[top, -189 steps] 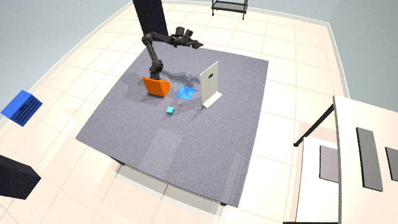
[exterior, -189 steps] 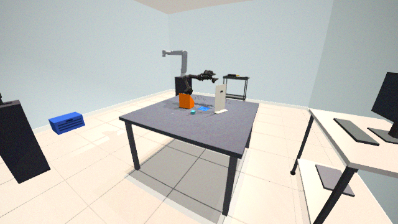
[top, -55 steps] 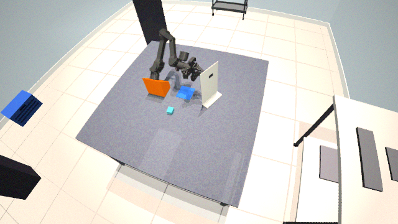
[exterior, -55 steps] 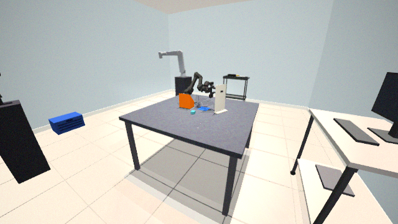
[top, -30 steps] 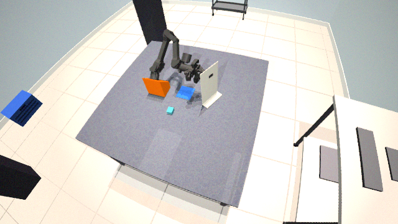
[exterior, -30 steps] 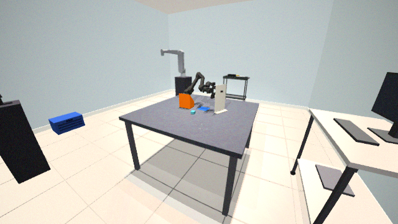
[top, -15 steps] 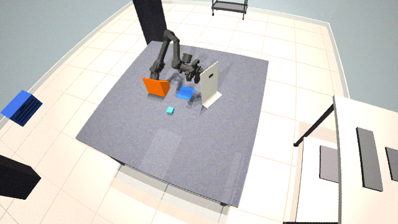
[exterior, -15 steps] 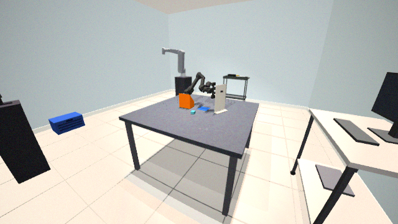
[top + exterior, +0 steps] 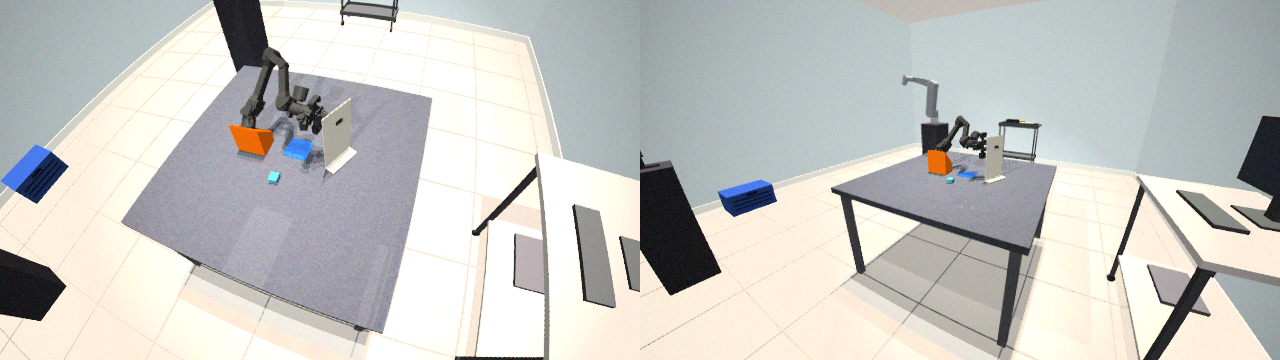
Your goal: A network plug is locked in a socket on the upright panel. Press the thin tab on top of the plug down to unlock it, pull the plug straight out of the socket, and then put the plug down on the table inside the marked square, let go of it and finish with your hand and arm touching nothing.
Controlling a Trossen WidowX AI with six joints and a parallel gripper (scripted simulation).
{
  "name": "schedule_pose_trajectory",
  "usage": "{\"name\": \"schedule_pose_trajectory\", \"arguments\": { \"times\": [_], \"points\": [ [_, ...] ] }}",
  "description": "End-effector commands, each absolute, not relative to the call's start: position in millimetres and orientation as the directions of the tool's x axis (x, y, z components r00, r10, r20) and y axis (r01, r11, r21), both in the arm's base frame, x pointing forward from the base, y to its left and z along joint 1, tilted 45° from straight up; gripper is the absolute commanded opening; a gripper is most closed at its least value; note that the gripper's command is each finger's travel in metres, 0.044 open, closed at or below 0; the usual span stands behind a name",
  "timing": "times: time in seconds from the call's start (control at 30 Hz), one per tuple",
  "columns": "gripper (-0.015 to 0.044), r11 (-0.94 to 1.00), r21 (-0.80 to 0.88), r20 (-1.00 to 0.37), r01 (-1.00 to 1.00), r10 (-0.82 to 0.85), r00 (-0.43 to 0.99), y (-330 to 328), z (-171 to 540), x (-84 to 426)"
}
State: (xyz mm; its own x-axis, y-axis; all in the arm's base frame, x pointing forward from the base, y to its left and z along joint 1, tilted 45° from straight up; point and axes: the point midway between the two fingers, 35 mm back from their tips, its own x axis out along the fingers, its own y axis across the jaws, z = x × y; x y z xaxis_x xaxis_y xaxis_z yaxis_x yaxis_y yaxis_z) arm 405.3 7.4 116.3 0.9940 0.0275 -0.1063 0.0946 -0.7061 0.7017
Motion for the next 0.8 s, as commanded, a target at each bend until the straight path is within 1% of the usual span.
{"name": "schedule_pose_trajectory", "arguments": {
  "times": [0.0,0.77],
  "points": [
    [0.0,-0.703,0.705,-0.107,0.097,0.03,0.994,8,117,403],
    [0.0,-0.703,0.704,-0.107,0.097,0.03,0.994,10,121,391]
  ]
}}
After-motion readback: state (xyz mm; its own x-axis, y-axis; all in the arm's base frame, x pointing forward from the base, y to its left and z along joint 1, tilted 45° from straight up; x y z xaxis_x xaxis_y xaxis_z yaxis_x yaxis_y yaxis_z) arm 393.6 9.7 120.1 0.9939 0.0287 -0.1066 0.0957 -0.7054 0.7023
